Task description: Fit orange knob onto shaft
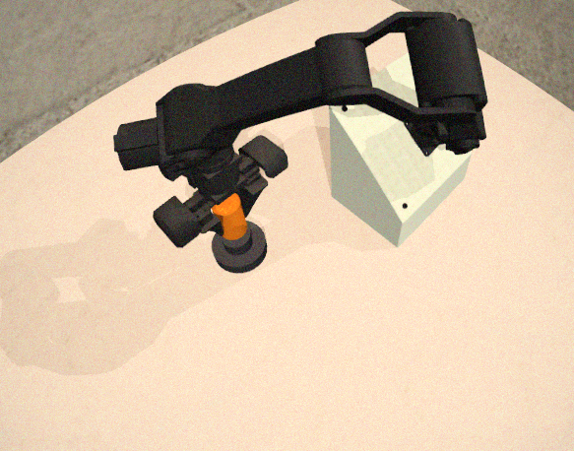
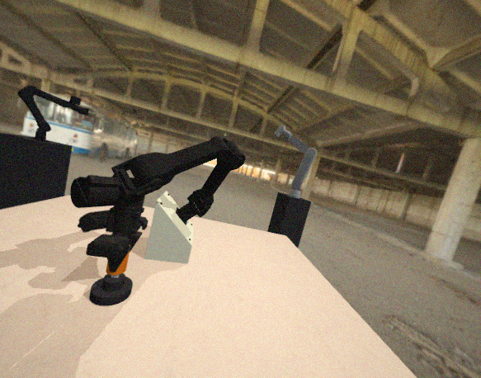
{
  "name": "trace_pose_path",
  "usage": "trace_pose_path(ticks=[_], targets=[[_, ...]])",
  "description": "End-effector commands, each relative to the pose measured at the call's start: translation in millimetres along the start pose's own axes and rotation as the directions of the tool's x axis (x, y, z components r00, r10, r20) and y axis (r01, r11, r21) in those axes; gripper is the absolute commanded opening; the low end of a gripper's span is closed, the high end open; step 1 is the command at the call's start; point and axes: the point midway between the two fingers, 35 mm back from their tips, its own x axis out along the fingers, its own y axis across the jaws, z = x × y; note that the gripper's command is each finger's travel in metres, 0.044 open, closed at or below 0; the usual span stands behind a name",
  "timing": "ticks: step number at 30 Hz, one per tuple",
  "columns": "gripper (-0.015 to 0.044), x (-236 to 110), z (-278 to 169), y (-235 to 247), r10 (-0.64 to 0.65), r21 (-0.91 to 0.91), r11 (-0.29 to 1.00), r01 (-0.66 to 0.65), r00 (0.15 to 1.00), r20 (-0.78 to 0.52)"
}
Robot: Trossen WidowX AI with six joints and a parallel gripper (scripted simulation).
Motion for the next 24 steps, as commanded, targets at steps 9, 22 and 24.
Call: trace_pose_path(ticks=[9,22,24], targets=[[0.0,-2.8,0.9,2.2,0.001,0.199,0.98,-0.001,1.0,0.0],[0.0,1.0,-0.1,0.0,0.001,0.21,0.978,-0.001,1.0,0.0],[0.0,0.6,-0.2,0.0,0.001,0.21,0.978,-0.001,1.0,0.0]])
